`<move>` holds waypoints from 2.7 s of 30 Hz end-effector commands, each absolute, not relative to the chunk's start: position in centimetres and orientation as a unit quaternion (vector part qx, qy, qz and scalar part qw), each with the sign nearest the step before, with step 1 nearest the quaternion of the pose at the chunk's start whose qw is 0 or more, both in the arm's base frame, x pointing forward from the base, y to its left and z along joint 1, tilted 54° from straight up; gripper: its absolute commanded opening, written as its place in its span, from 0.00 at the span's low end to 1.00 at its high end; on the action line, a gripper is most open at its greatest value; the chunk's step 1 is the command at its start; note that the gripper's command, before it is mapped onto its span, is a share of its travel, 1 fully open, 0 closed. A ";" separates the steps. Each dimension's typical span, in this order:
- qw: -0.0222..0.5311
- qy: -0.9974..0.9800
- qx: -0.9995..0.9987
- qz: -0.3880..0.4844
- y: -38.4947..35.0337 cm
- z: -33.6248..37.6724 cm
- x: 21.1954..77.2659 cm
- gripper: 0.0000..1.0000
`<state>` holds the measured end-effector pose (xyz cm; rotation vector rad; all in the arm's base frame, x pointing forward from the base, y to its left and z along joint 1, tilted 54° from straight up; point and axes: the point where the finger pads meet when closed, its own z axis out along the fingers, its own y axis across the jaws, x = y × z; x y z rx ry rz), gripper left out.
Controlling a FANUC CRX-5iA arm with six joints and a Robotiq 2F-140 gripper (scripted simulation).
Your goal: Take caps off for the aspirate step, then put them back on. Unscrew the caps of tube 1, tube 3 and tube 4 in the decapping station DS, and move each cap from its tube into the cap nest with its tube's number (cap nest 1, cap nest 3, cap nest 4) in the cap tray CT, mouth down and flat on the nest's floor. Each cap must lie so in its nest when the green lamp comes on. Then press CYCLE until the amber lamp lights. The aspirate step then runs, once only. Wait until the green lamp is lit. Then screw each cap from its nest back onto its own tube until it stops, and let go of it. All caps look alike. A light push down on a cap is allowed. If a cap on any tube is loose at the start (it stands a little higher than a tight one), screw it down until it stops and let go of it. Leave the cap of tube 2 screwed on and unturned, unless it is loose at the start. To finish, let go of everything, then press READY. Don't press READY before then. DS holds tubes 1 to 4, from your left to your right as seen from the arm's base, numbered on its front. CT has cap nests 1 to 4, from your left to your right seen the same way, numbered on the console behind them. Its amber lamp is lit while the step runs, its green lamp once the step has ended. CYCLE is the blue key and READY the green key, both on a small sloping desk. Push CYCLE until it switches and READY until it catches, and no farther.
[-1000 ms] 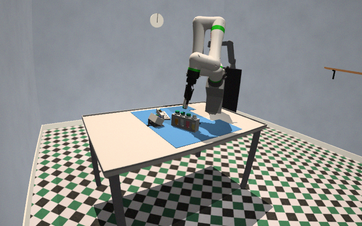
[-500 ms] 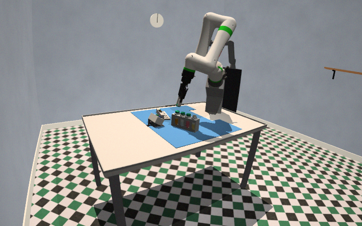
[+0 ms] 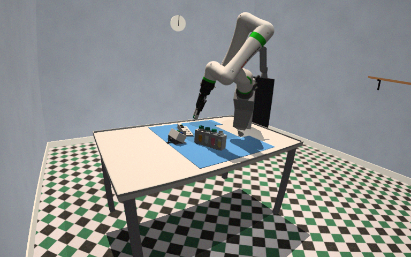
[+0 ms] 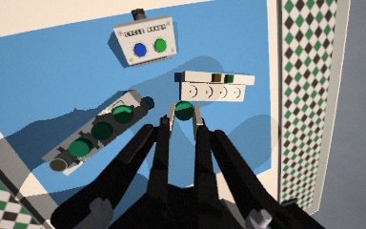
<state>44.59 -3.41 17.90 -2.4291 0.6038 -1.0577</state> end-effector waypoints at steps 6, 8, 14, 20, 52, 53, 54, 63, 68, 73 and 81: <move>0.304 0.155 -0.882 -0.325 -8.5 15.4 46.7 0.00; 0.300 0.157 -0.882 -0.326 -8.5 15.4 46.7 0.00; 0.294 0.160 -0.885 -0.325 -9.9 14.8 47.2 0.00; 0.307 0.152 -0.884 -0.317 -9.9 14.8 47.2 0.00; 0.333 0.136 -0.880 -0.310 -7.9 12.5 49.7 0.00; 0.333 0.136 -0.880 -0.310 -7.6 12.2 50.0 0.00; 0.333 0.136 -0.880 -0.310 -7.4 11.9 50.3 0.00; 0.333 0.136 -0.880 -0.310 -5.6 9.8 52.6 0.00; 0.333 0.136 -0.880 -0.310 -4.4 8.4 54.2 0.00; 0.333 0.136 -0.880 -0.310 -3.5 7.3 55.4 0.00; 0.333 0.136 -0.880 -0.310 -3.5 7.3 55.4 0.00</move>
